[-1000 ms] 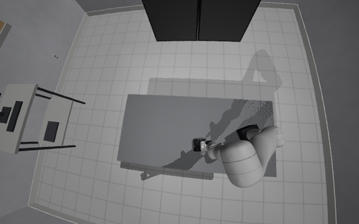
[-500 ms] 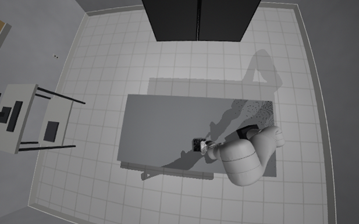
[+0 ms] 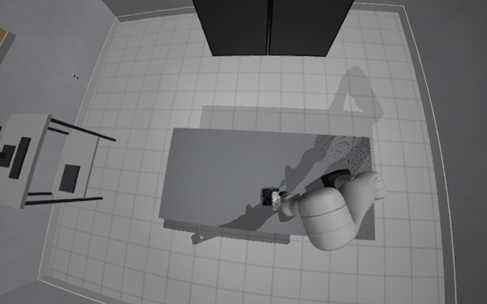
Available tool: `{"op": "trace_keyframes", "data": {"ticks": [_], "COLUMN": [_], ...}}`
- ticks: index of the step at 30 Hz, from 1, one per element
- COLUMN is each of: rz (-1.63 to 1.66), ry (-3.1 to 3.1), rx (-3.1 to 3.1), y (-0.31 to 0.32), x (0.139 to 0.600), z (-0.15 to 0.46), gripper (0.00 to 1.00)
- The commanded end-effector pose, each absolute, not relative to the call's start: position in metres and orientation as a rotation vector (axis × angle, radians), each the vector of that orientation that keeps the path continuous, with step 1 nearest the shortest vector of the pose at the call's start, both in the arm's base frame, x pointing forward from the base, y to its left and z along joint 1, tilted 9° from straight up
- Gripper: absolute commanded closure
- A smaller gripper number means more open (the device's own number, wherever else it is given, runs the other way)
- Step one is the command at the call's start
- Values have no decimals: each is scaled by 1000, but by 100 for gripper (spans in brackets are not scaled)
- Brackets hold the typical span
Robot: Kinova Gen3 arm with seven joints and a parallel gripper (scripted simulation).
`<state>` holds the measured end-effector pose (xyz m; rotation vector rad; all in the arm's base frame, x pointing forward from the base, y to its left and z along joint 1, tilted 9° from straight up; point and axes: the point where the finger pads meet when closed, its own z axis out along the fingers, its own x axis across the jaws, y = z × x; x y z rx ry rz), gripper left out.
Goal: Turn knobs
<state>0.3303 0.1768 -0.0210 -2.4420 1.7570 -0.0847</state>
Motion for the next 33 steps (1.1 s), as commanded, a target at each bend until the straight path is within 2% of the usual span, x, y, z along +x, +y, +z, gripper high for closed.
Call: {"op": "trace_keyframes", "data": {"ticks": [1,33], "rz": [-82,-70], "ry": [1764,1784], "rx": [-2433,-2411], "y": [177,180], "x": [331,330], "z": [-21,-21], "gripper": [0,0]}}
